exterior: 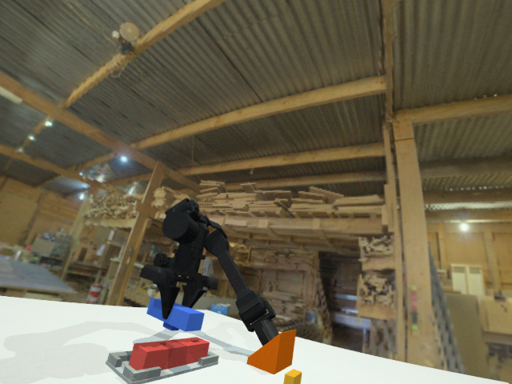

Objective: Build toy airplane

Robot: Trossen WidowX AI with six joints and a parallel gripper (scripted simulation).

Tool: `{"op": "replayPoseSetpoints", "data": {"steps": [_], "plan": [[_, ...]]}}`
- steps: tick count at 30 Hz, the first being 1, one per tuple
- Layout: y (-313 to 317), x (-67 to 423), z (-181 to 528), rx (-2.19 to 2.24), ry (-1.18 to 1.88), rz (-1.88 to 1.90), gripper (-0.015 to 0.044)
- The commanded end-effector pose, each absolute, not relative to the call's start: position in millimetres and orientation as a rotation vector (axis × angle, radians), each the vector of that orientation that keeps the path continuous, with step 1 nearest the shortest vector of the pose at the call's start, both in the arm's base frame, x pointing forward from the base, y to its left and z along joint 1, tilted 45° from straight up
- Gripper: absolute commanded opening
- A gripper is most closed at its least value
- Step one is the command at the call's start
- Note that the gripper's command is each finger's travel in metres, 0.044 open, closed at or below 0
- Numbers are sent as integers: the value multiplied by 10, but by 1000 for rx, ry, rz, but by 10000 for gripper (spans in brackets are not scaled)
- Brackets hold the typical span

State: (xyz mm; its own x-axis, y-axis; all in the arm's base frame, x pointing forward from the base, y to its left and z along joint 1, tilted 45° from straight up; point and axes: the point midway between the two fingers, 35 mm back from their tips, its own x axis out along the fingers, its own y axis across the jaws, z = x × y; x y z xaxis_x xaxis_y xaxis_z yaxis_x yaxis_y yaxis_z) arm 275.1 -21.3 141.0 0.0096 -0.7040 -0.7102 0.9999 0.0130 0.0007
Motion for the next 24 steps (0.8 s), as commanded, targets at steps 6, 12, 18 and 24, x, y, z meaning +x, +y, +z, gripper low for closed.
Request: {"op": "replayPoseSetpoints", "data": {"steps": [6, 12, 18, 24], "plan": [[-304, 2757, 1325, 607, 619, -1465, 195], [-373, 2759, 1258, 607, 618, -1465, 195], [-442, 2756, 1191, 606, 617, -1465, 195], [-467, 2754, 1159, 610, 620, -1473, 188]]}}
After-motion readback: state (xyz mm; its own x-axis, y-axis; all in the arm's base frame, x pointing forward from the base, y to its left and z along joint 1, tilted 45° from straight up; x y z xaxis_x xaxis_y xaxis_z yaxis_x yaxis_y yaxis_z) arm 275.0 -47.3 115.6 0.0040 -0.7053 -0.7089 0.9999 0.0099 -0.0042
